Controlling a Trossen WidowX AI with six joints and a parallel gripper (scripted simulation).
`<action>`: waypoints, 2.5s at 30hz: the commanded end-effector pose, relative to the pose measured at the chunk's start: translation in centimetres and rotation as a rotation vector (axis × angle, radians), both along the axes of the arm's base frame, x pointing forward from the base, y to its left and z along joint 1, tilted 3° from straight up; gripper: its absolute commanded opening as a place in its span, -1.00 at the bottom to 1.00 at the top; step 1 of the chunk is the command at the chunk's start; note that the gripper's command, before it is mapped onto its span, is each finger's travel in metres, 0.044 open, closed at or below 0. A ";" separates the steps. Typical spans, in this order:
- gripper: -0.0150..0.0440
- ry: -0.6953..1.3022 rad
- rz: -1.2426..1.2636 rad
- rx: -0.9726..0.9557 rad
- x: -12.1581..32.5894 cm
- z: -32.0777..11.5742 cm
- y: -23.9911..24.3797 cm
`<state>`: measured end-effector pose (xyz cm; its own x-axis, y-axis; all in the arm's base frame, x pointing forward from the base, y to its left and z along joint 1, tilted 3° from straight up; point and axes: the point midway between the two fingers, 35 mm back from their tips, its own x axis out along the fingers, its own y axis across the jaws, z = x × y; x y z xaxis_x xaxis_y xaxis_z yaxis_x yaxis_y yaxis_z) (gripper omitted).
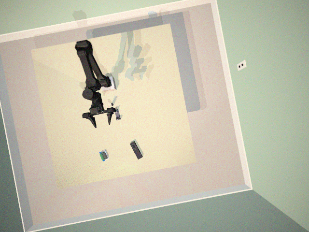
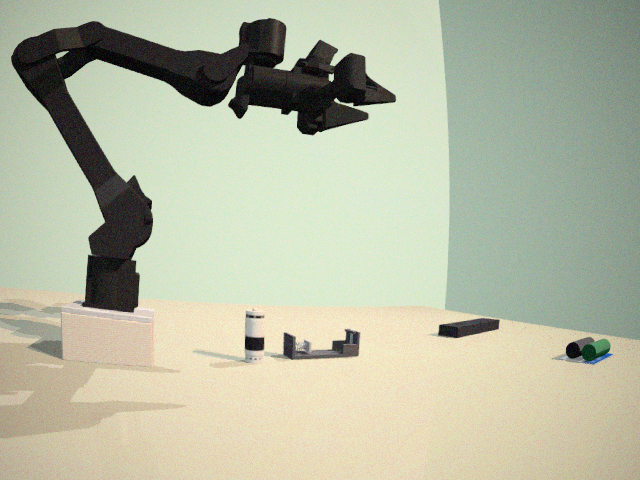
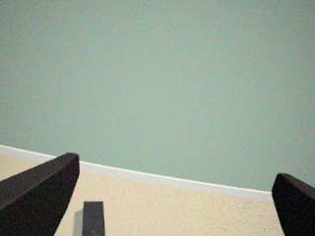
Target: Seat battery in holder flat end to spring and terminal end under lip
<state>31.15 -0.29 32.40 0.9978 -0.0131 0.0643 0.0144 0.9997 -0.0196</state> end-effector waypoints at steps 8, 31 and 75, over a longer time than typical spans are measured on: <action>0.15 0.698 -0.035 -0.226 -0.3 -12.7 -4.3; -0.49 1.550 0.280 -0.243 -11.5 -21.9 -6.1; -0.49 1.551 0.285 -0.239 -12.6 -29.3 -0.9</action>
